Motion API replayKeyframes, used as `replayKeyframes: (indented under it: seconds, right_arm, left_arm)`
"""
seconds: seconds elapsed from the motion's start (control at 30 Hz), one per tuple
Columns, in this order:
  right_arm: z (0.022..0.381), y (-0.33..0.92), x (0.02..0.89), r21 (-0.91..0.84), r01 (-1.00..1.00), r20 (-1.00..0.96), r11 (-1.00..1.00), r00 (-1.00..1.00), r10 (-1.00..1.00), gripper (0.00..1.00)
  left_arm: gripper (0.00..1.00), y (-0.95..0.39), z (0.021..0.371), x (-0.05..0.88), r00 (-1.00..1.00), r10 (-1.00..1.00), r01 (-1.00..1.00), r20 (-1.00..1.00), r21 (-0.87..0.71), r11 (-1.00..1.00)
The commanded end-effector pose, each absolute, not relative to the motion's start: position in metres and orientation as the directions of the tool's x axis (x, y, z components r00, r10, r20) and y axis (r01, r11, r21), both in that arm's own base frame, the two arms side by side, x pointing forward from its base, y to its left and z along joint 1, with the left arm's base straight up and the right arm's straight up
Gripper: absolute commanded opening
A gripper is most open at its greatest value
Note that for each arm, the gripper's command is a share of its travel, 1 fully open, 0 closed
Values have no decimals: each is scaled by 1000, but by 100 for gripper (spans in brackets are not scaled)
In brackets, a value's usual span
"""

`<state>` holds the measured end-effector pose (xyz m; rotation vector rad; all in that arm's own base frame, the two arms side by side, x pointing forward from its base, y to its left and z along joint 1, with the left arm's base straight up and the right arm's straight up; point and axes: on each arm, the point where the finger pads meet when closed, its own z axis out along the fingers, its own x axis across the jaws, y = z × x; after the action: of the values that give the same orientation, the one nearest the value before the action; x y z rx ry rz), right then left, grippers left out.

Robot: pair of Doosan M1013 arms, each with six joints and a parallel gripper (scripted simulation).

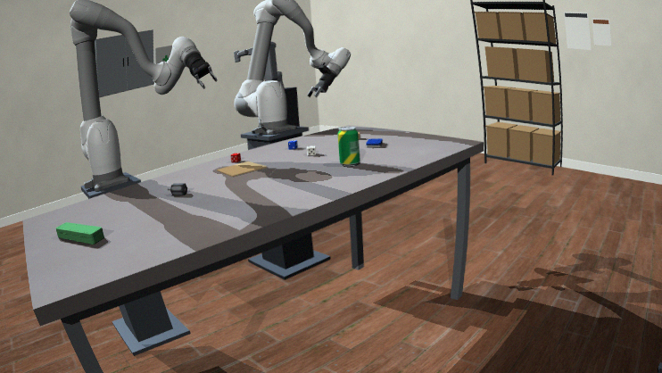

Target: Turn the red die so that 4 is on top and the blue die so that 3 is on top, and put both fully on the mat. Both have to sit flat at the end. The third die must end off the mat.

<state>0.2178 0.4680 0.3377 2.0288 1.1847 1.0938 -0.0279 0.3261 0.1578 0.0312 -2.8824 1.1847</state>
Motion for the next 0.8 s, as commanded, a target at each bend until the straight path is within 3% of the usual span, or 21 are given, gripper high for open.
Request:
replayKeyframes:
  seconds: [0.0,0.77]
  right_arm:
    - [338,468,218,766,442,374,-466,283,883,100]
    - [329,467,220,749,455,369,-482,318,873,100]
  left_arm:
    - [100,325,159,-30,-999,-23,-41,35,-704,709]
    - [100,323,159,-32,-999,-35,-51,38,-706,706]
